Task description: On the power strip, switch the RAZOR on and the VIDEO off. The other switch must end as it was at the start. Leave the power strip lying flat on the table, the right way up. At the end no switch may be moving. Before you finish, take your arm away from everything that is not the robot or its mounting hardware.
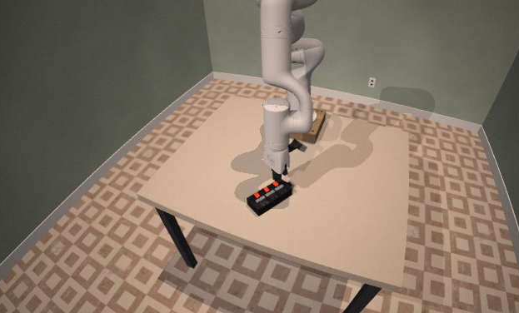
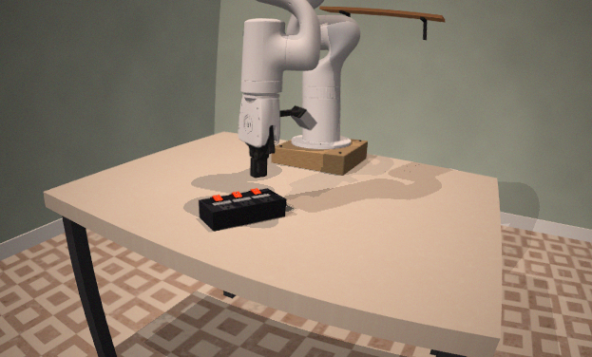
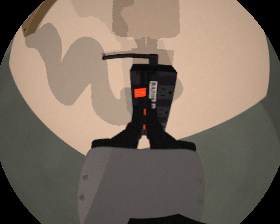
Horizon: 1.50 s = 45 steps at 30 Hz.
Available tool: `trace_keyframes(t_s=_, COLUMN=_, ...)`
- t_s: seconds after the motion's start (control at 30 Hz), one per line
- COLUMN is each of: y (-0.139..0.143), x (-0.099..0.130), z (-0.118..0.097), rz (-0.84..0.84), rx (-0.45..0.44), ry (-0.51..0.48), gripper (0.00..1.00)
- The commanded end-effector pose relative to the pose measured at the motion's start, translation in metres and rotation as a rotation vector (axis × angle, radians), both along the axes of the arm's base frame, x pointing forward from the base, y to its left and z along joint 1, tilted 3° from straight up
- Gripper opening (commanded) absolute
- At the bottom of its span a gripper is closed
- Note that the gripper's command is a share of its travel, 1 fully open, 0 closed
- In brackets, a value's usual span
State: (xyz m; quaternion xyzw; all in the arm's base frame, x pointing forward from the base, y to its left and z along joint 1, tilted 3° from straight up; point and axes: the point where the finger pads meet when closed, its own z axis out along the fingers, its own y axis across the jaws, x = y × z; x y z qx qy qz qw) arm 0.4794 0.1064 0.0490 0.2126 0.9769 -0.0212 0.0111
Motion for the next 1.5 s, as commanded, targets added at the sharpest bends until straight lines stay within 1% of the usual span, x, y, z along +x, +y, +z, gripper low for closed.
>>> trace_keyframes(t_s=0.0, y=0.0, x=0.001, z=0.001, rz=0.0, rx=0.001, ry=-0.002, gripper=0.0)
trace_keyframes(t_s=0.5, y=0.0, x=0.002, z=0.001, rz=0.0, rx=0.001, ry=-0.002, gripper=0.0)
trace_keyframes(t_s=0.53, y=-0.003, x=0.007, z=0.002, rz=0.0, rx=0.0, ry=-0.002, gripper=0.0)
trace_keyframes(t_s=0.57, y=-0.01, x=0.018, z=0.004, rz=0.001, rx=-0.001, ry=-0.002, gripper=0.0)
trace_keyframes(t_s=0.63, y=-0.03, x=0.047, z=0.011, rz=0.002, rx=-0.001, ry=-0.002, gripper=0.0)
trace_keyframes(t_s=0.67, y=-0.03, x=0.047, z=0.011, rz=0.002, rx=-0.001, ry=-0.002, gripper=0.0)
trace_keyframes(t_s=0.73, y=-0.049, x=0.07, z=0.017, rz=0.003, rx=0.0, ry=-0.002, gripper=0.0)
trace_keyframes(t_s=0.8, y=-0.053, x=0.075, z=0.018, rz=0.004, rx=0.001, ry=-0.002, gripper=0.0)
trace_keyframes(t_s=1.47, y=-0.054, x=0.076, z=0.019, rz=0.004, rx=0.001, ry=-0.002, gripper=0.0)
